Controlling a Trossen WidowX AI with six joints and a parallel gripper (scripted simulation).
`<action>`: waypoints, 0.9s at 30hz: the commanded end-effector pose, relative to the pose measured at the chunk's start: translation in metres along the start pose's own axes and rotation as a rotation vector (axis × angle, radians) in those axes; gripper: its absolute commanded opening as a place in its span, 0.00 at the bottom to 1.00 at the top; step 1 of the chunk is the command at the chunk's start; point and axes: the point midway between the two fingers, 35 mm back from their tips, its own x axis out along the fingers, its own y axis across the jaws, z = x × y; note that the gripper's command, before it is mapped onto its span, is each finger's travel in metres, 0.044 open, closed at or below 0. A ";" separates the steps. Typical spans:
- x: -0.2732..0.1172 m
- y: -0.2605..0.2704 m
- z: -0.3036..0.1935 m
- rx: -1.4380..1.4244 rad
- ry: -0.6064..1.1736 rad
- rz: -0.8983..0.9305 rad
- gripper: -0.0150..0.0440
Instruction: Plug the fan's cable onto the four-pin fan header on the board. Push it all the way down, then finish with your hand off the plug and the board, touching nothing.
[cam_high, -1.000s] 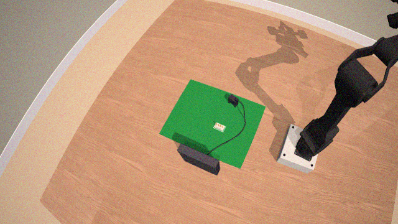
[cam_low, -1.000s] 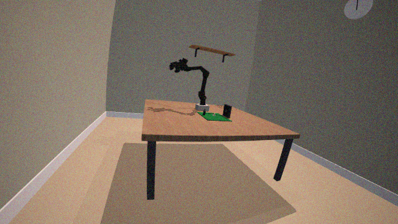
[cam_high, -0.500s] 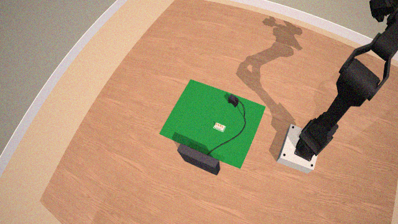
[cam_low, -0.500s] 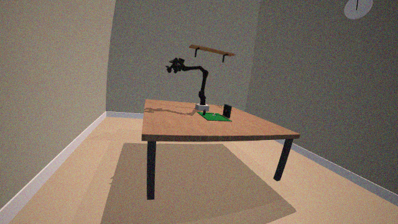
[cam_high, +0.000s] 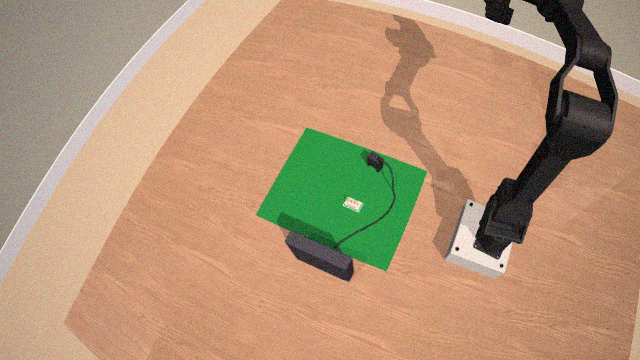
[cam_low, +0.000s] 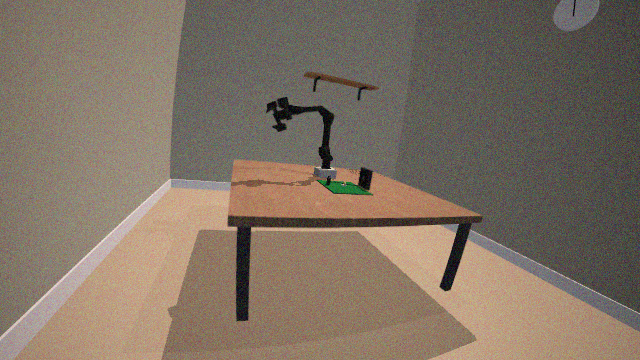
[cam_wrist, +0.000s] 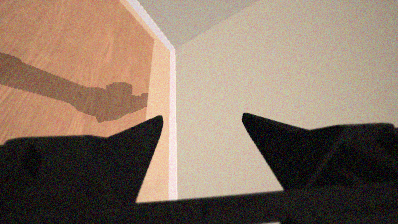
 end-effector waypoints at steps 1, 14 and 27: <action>0.032 0.041 0.040 0.226 -0.002 0.162 1.00; 0.039 0.210 0.190 0.723 0.322 0.776 1.00; -0.062 0.311 0.264 0.645 0.881 0.940 1.00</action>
